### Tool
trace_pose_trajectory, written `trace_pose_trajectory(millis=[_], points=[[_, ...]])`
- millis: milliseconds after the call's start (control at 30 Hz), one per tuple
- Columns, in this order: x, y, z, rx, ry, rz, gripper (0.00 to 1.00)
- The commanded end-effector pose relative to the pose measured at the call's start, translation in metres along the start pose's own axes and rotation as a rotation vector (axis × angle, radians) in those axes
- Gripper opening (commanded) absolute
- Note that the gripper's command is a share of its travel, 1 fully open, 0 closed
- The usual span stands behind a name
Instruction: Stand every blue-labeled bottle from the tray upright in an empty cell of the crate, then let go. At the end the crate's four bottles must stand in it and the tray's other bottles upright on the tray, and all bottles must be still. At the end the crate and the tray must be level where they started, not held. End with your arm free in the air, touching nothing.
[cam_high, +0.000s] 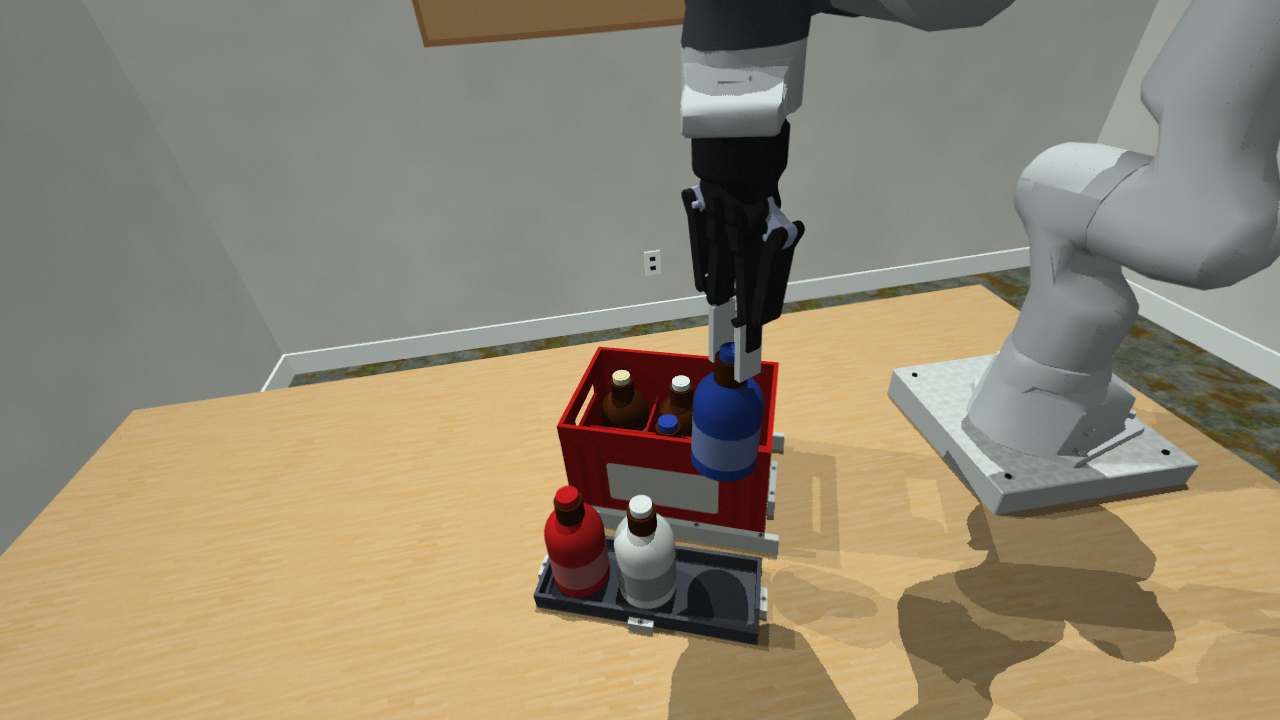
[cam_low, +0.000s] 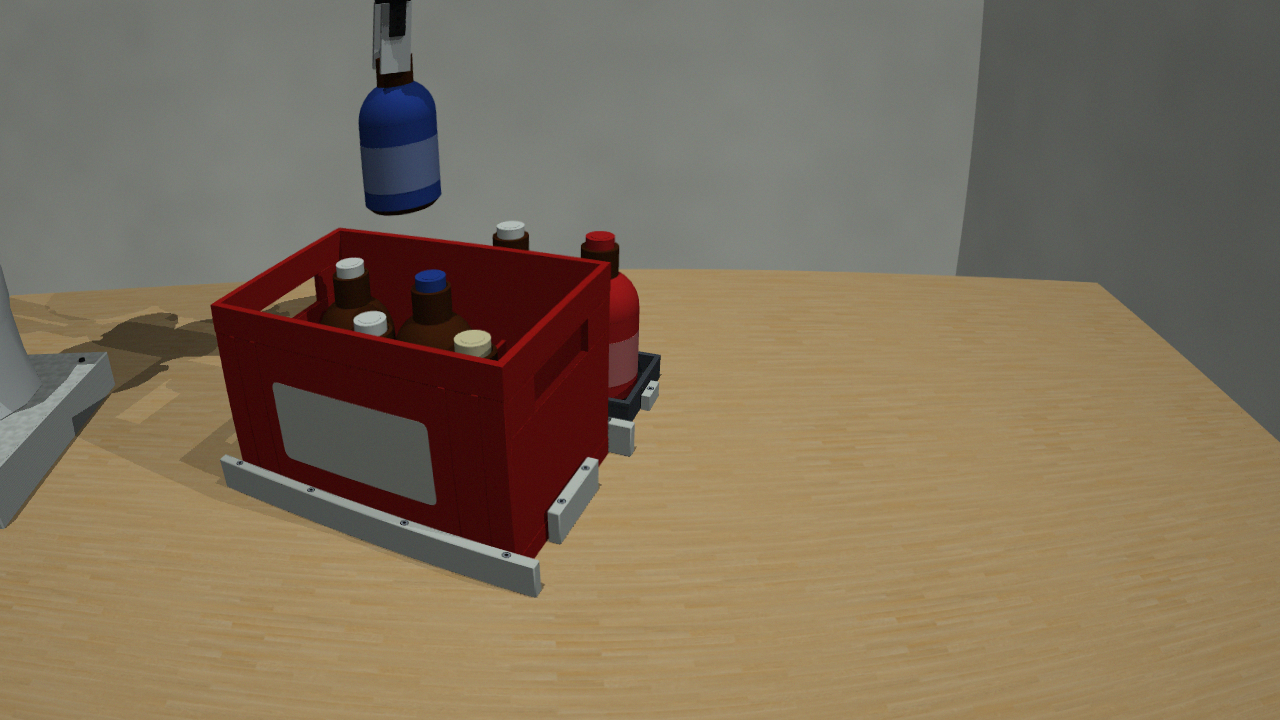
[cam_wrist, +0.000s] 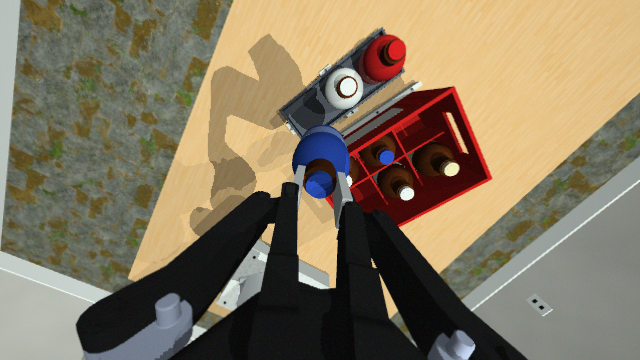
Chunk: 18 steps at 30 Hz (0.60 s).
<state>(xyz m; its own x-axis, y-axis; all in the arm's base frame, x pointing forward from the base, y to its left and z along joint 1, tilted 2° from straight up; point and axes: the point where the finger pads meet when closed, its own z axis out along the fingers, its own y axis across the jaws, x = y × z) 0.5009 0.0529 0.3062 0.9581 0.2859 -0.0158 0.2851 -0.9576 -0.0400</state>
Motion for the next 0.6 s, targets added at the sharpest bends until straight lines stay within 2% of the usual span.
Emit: trace_pose_trajectory(millis=[0, 567], points=[[-0.002, 0.007, -0.005, -0.003, 0.017, -0.015, 0.0], [-0.026, 0.03, -0.005, -0.003, 0.017, -0.015, 0.0]])
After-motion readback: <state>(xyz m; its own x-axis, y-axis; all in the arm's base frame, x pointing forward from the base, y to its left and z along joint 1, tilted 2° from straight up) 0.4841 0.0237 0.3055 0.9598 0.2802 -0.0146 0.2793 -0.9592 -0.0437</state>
